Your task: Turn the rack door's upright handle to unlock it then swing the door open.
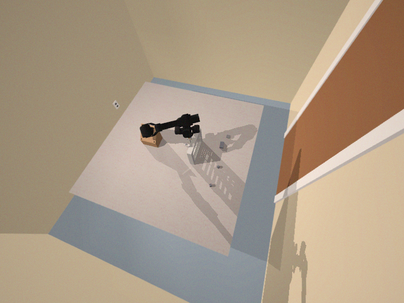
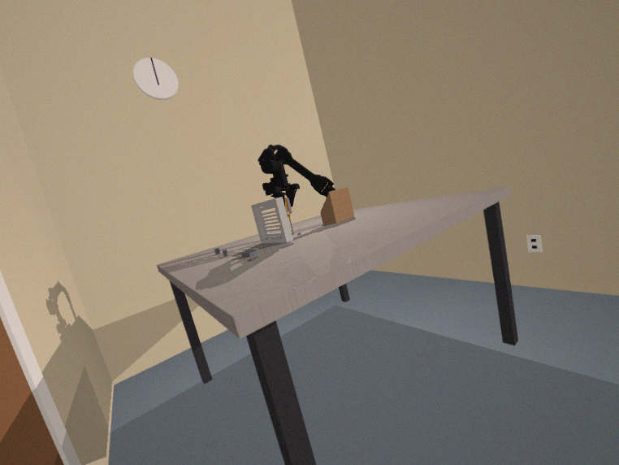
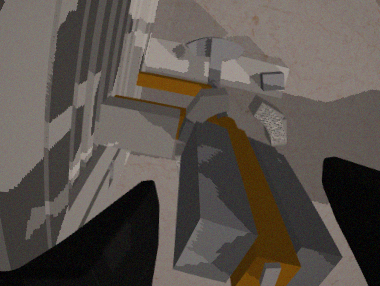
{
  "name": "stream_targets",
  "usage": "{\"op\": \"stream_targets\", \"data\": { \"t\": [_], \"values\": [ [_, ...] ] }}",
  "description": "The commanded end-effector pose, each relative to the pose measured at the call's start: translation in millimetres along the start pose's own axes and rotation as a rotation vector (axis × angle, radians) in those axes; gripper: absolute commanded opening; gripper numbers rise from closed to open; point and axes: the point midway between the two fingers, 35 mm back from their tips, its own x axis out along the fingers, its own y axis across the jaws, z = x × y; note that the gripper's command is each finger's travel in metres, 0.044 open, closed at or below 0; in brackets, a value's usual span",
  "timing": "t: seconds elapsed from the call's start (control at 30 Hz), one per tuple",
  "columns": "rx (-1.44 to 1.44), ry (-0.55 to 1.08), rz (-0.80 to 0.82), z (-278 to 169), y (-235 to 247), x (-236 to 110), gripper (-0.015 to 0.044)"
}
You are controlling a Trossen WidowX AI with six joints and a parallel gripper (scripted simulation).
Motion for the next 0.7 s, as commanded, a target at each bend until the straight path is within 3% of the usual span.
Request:
{"op": "stream_targets", "data": {
  "t": [0.0,0.2,0.67],
  "values": [
    [0.239,-0.006,-0.001,3.9,0.9,2.6,0.0282],
    [0.503,-0.006,0.000,3.9,0.9,2.7,0.0282],
    [0.511,-0.006,0.000,3.9,0.9,2.7,0.0282]
  ]
}}
